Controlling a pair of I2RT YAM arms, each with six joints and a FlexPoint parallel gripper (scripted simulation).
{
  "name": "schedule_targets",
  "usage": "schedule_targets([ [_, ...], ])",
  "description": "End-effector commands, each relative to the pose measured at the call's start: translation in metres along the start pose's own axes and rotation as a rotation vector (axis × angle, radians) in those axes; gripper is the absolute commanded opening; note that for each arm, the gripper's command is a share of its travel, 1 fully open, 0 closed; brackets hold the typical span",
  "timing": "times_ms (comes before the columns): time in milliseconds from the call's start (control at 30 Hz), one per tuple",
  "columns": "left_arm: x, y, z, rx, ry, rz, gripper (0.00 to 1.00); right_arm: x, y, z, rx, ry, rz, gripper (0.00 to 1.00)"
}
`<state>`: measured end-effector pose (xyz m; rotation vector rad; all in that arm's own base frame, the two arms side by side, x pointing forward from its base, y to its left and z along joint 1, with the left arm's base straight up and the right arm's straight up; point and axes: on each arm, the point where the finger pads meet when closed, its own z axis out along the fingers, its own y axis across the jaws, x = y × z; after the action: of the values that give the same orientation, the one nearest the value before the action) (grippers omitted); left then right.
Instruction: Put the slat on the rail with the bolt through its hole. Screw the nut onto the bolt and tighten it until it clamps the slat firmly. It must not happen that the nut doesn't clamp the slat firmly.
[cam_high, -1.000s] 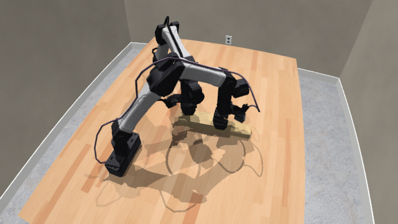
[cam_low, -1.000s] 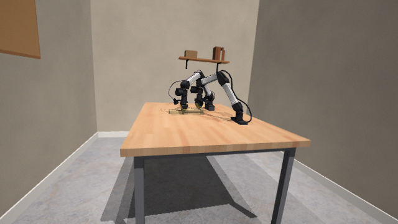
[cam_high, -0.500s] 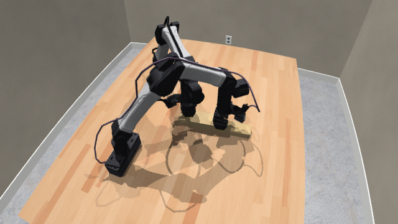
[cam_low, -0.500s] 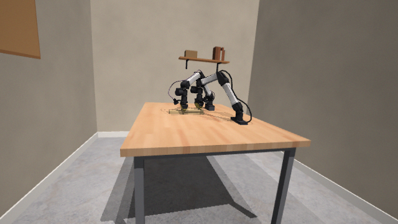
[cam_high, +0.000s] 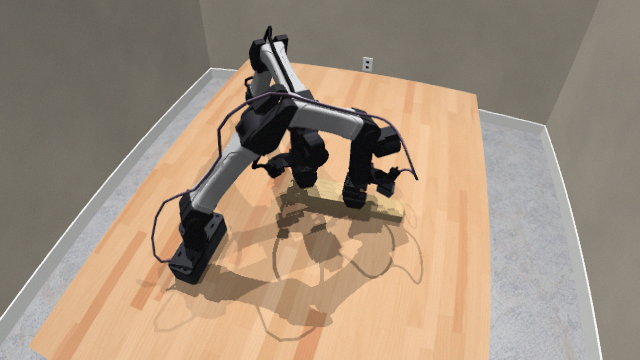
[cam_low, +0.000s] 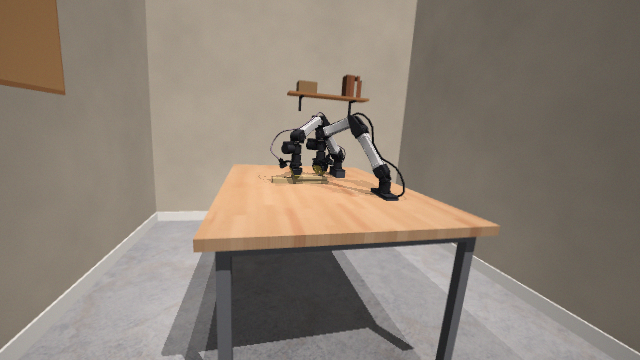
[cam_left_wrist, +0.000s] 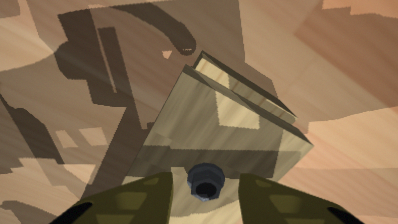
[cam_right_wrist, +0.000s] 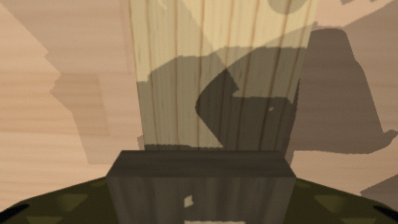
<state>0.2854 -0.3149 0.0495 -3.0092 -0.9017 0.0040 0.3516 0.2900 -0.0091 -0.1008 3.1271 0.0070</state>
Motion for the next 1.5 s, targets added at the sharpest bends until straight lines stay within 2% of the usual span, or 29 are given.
schedule_targets([
  [0, 0.0006, 0.0024, -0.0090, -0.017, 0.001, -0.341, 0.36, -0.0026, 0.0017, -0.0053, -0.010, -0.012, 0.004, 0.67],
  [133, 0.0012, 0.0025, -0.0104, -0.019, 0.001, -0.576, 0.36, -0.0026, 0.0017, -0.0053, -0.010, -0.012, 0.004, 0.67],
  [200, 0.0012, 0.0025, -0.0104, -0.019, 0.001, -0.576, 0.36, -0.0026, 0.0017, -0.0053, -0.010, -0.012, 0.004, 0.67],
  [233, 0.0013, 0.0025, -0.0107, -0.020, 0.001, -0.721, 0.36, -0.0026, 0.0017, -0.0053, -0.010, -0.012, 0.004, 0.67],
  [700, 0.0012, 0.0025, -0.0141, -0.021, -0.010, -1.534, 0.36, -0.0026, 0.0017, -0.0053, -0.010, -0.012, 0.004, 0.67],
  [767, 0.0012, 0.0025, -0.0141, -0.021, -0.010, -1.534, 0.36, -0.0026, 0.0017, -0.0053, -0.010, -0.012, 0.004, 0.67],
  [800, 0.0012, 0.0025, -0.0143, -0.022, -0.011, -1.679, 0.36, -0.0026, 0.0017, -0.0053, -0.010, -0.012, 0.004, 0.67],
  [1267, 0.0011, 0.0024, -0.0175, -0.018, -0.025, -2.490, 0.36, -0.0026, 0.0017, -0.0053, -0.010, -0.012, 0.004, 0.67],
  [1333, 0.0011, 0.0024, -0.0175, -0.018, -0.025, -2.490, 0.36, -0.0026, 0.0017, -0.0053, -0.010, -0.012, 0.004, 0.67],
  [1367, 0.0011, 0.0024, -0.0177, -0.019, -0.028, -2.636, 0.36, -0.0026, 0.0017, -0.0053, -0.010, -0.012, 0.004, 0.67],
  [1467, 0.0010, 0.0024, -0.0185, -0.015, -0.031, -2.807, 0.36, -0.0026, 0.0017, -0.0053, -0.010, -0.012, 0.004, 0.67],
])
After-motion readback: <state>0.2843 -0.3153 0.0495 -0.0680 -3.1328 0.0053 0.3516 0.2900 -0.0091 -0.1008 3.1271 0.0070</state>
